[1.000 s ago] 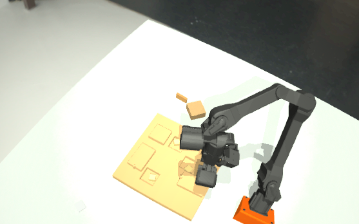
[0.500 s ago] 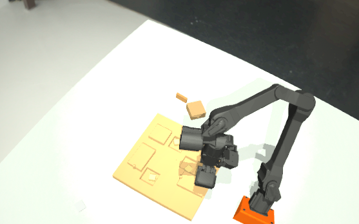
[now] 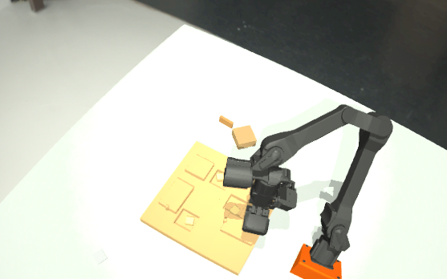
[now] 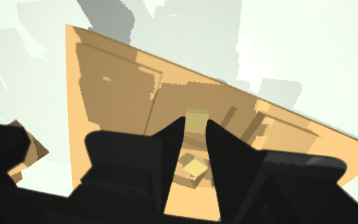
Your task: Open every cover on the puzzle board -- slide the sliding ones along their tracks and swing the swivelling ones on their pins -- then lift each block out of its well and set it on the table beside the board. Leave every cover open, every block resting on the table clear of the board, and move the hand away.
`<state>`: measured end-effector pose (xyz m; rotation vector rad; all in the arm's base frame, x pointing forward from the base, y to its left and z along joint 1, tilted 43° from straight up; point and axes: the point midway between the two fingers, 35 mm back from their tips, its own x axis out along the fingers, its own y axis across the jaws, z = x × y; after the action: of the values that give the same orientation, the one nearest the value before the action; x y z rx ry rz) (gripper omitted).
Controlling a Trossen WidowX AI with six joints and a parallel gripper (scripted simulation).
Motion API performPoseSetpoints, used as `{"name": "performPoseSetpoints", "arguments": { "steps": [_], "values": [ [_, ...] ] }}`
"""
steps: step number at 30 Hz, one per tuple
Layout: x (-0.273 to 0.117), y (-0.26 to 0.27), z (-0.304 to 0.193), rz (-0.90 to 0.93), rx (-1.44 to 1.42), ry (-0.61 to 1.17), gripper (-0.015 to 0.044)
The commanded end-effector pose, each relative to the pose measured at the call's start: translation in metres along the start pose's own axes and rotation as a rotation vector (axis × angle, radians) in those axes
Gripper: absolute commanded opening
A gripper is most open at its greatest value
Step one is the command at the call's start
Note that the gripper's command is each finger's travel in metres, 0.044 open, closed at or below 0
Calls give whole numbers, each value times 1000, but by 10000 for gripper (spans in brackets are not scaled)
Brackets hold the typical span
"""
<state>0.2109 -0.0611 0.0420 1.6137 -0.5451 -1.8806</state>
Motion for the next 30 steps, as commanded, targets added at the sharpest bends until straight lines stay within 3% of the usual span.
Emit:
{"name": "performPoseSetpoints", "arguments": {
  "steps": [1, 30],
  "values": [
    [0, 0, 0, 0, 1, 0, 80],
    [-35, -1, 0, 2, -5, -2, 80]
  ]
}}
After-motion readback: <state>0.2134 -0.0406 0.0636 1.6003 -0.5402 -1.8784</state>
